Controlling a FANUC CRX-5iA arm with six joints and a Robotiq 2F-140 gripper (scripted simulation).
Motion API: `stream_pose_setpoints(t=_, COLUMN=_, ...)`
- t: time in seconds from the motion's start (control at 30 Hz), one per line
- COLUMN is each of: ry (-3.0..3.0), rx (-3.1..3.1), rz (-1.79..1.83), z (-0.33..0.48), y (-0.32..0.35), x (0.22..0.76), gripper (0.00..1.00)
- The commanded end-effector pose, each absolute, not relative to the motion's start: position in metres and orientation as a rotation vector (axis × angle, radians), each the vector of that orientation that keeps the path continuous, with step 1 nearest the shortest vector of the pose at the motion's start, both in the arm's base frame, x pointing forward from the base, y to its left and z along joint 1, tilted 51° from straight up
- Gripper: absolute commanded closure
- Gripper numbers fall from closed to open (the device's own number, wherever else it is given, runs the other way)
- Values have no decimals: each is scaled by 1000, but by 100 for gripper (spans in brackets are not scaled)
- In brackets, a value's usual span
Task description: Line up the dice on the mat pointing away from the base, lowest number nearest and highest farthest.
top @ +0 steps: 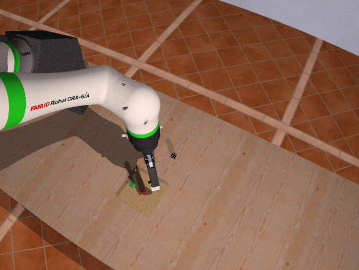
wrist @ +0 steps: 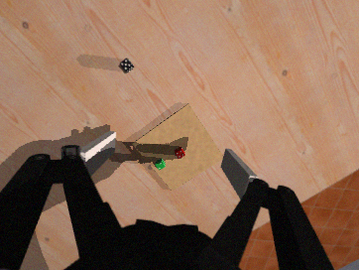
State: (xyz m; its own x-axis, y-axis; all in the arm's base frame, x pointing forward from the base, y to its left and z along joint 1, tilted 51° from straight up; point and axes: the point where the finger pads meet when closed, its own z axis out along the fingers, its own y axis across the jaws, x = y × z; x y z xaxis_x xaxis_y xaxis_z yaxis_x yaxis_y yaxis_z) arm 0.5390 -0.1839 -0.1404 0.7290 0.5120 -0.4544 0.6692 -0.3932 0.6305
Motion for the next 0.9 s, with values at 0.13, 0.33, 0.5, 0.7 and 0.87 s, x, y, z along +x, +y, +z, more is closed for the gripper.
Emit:
stream_pose_setpoints(t=0.13, ry=1179, rx=1962, rz=-398, z=-153, y=-175, x=543, gripper=0)
stream_pose_setpoints(t=0.33, ry=1394, rx=1841, rz=-508, z=-163, y=-168, x=545, gripper=0)
stream_pose_setpoints(t=0.5, ry=1601, rx=1700, rz=-615, z=-173, y=-161, x=548, gripper=0)
stream_pose_setpoints(t=0.7, ry=1776, rx=1559, rz=-708, z=-182, y=-155, x=549, gripper=0)
stream_pose_setpoints(t=0.87, ry=1947, rx=1396, rz=-801, z=-191, y=-148, x=551, gripper=0)
